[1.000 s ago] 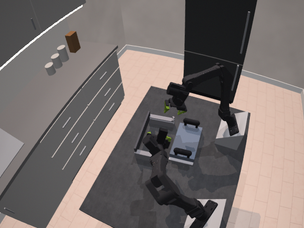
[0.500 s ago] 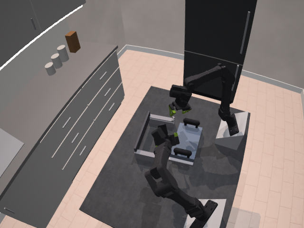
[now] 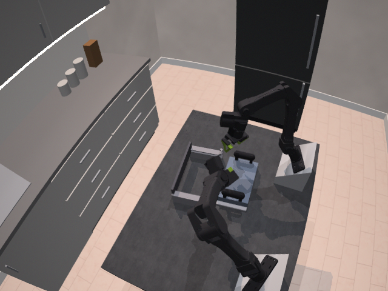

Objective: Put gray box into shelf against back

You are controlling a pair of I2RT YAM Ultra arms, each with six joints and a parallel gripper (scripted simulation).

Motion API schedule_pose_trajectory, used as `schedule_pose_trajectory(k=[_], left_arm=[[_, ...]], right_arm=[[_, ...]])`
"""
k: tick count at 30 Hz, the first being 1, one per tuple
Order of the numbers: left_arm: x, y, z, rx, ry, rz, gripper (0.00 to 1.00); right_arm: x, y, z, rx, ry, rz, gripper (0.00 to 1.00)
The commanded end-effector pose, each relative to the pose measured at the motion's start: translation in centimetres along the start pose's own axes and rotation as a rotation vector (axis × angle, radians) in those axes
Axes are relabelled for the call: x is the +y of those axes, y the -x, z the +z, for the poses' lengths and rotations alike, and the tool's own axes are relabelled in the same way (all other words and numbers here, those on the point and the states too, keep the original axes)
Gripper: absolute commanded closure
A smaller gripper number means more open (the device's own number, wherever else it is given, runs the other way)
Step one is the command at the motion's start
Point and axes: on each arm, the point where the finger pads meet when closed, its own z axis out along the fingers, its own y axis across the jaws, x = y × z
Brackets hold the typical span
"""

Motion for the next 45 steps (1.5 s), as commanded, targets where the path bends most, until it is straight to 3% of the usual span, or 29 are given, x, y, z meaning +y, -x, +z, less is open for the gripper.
schedule_pose_trajectory(k=[1,3,19,20,31,39,40,45], left_arm=[[-0.6,0.2,-1.2,0.05,0.064,-0.159,0.0],[-0.6,0.1,-1.3,0.056,0.078,-0.181,0.0],[-1.9,-3.3,-1.3,0.122,0.277,-0.417,0.0],[-1.9,-3.6,-1.4,0.121,0.301,-0.442,0.0],[-2.5,-5.3,-2.9,0.02,0.514,-0.653,0.0],[-3.5,-5.1,-2.8,0.023,0.491,-0.636,0.0],[-4.1,-5.3,-2.8,0.036,0.482,-0.608,0.0],[-3.8,-4.5,-3.9,0.02,0.465,-0.63,0.0]], right_arm=[[-1.1,-0.3,-0.4,0.006,-0.006,-0.089,0.0],[-0.4,0.6,-1.0,-0.02,0.02,-0.087,0.0],[-3.9,-2.2,0.5,0.072,-0.071,-0.312,0.0],[-3.3,-1.5,0.0,0.049,-0.051,-0.32,0.0],[-6.5,-4.1,1.0,0.152,-0.109,-0.55,0.0],[-5.9,-3.1,0.7,0.11,-0.091,-0.517,0.0],[-6.6,-4.6,1.4,0.152,-0.107,-0.526,0.0],[-5.9,-4.0,1.0,0.132,-0.097,-0.532,0.0]])
